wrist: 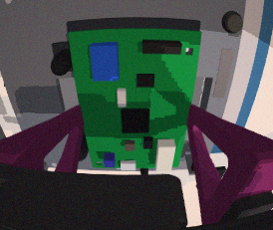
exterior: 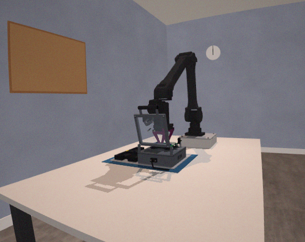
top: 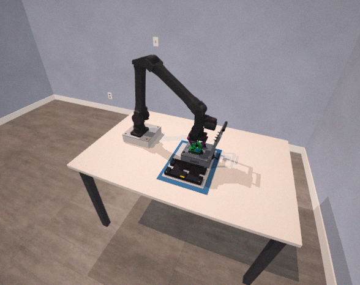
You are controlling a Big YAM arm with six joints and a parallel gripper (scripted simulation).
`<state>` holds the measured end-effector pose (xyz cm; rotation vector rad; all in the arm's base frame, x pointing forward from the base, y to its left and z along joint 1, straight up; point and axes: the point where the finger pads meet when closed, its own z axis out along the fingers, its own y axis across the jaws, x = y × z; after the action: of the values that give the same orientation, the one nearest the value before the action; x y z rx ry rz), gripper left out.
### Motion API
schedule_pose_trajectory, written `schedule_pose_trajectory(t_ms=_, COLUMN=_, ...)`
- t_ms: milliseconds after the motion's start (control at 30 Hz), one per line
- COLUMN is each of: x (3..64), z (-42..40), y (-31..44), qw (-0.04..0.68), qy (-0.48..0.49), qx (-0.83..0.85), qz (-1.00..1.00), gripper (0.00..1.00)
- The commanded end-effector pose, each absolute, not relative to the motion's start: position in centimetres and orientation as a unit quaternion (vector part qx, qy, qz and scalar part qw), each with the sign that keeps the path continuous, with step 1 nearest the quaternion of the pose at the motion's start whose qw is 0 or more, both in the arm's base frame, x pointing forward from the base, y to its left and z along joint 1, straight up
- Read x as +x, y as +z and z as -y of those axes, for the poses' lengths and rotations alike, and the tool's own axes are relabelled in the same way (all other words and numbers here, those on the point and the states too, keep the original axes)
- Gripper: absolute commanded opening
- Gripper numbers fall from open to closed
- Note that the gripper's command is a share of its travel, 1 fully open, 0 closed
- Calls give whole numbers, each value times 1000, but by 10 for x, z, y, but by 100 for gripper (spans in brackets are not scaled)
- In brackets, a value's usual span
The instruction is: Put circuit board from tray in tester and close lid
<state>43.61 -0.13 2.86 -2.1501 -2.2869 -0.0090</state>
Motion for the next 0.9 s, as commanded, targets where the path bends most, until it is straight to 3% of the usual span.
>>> schedule_pose_trajectory(t_ms=0, x=440, z=-6, y=33, qw=-9, qy=-12, qx=-683, qz=730, gripper=72)
schedule_pose_trajectory(t_ms=867, x=440, z=-6, y=29, qw=-6, qy=-10, qx=-683, qz=730, gripper=72)
